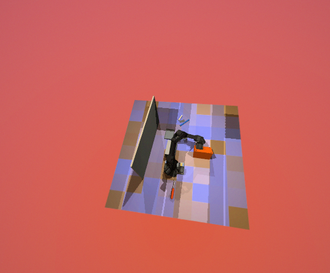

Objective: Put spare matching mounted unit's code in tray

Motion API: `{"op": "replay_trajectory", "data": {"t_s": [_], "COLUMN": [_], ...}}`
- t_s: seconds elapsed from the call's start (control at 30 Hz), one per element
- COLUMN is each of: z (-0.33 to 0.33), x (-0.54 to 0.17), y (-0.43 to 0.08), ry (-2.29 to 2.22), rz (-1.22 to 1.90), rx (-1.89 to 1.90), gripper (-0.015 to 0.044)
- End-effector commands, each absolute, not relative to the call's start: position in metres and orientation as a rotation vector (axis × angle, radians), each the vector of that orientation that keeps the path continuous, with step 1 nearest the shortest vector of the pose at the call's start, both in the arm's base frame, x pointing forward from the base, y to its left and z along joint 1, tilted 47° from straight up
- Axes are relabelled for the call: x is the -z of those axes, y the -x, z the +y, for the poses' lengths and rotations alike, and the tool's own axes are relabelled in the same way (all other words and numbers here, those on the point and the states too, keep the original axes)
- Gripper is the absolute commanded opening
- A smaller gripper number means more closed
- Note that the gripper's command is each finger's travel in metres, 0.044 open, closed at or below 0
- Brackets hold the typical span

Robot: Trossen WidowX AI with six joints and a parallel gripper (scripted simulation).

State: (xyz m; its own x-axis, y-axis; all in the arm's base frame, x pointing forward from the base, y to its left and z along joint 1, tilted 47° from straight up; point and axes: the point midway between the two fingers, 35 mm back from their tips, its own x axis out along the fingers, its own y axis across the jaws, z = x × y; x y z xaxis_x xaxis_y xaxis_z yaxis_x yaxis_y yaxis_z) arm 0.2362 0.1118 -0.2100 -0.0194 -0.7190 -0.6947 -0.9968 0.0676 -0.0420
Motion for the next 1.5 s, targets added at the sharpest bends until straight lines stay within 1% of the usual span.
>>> {"op": "replay_trajectory", "data": {"t_s": [0.0, 0.1, 0.27, 0.5, 0.63, 0.67, 0.93, 1.23, 1.47], "z": [0.110, 0.110, 0.112, 0.112, 0.112, 0.112, 0.113, 0.165, 0.175], "x": [0.210, 0.210, 0.210, 0.210, 0.210, 0.210, 0.209, 0.159, 0.153], "y": [-0.236, -0.236, -0.236, -0.236, -0.236, -0.236, -0.236, -0.237, -0.239], "ry": [1.714, 1.714, 1.706, 1.706, 1.706, 1.706, 1.706, 1.711, 1.720], "rz": [1.795, 1.795, 1.795, 1.795, 1.795, 1.795, 1.795, 1.794, 1.775], "rx": [-0.648, -0.648, -0.646, -0.646, -0.646, -0.646, -0.646, -0.652, -0.658], "gripper": [0.0300, 0.0300, 0.0169, 0.0122, 0.0017, 0.0000, 0.0000, 0.0000, 0.0000]}}
